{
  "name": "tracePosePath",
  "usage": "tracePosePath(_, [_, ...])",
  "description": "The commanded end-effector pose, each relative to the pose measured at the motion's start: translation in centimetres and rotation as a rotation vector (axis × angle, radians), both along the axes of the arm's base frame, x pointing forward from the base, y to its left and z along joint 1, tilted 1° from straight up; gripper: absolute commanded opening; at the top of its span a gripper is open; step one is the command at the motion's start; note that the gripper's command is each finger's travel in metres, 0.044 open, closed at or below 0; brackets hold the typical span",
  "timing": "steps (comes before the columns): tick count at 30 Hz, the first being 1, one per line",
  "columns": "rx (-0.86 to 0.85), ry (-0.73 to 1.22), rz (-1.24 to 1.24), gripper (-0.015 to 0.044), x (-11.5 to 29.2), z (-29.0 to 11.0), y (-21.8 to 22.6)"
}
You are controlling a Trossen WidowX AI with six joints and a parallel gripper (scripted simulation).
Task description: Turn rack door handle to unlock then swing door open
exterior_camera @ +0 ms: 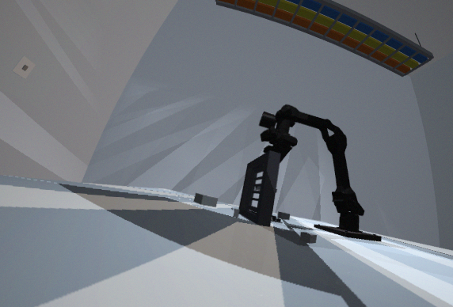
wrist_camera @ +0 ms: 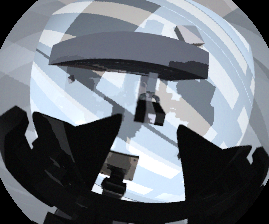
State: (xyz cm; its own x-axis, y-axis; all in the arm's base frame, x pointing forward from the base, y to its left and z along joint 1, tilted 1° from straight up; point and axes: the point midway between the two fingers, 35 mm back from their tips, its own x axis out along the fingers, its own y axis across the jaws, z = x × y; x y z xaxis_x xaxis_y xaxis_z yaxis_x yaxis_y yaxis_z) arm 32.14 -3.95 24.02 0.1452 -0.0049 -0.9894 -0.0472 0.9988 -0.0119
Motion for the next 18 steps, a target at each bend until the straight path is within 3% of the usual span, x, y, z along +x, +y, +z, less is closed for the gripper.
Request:
tracePosePath(1, [0.001,0.010,0.004,0.0288,0.1,-0.6,0.0])
tracePosePath(18, [-0.006,0.054,0.002,0.0288,0.5,-3.3,0.0])
